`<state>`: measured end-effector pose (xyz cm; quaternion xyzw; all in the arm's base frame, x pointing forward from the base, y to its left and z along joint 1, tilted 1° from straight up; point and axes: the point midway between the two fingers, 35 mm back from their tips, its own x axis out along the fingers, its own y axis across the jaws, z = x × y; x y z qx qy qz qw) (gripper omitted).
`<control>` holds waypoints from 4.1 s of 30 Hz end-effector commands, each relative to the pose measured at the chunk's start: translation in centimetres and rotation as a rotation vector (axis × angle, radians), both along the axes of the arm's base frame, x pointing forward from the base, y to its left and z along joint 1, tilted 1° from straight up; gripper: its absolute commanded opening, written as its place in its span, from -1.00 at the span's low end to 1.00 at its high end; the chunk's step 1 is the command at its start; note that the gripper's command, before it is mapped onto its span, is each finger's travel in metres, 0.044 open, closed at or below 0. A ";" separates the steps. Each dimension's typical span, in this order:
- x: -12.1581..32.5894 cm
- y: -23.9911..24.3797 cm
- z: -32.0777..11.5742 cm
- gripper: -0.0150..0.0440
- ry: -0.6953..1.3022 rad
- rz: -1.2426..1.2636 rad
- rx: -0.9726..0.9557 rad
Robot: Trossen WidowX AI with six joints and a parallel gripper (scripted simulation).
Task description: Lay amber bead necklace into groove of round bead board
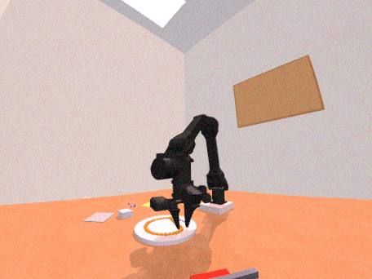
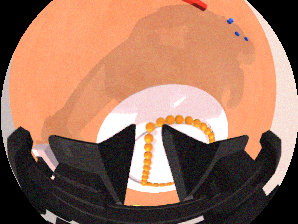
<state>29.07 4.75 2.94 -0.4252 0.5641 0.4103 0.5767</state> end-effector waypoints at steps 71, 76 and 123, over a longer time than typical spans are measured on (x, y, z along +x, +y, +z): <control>-3.6 -10.3 3.7 -0.08 -0.029 -2.657 0.066; -3.6 -10.3 3.7 -0.08 -0.029 -2.657 0.066; -3.6 -10.3 0.0 -0.17 -0.028 -2.650 0.062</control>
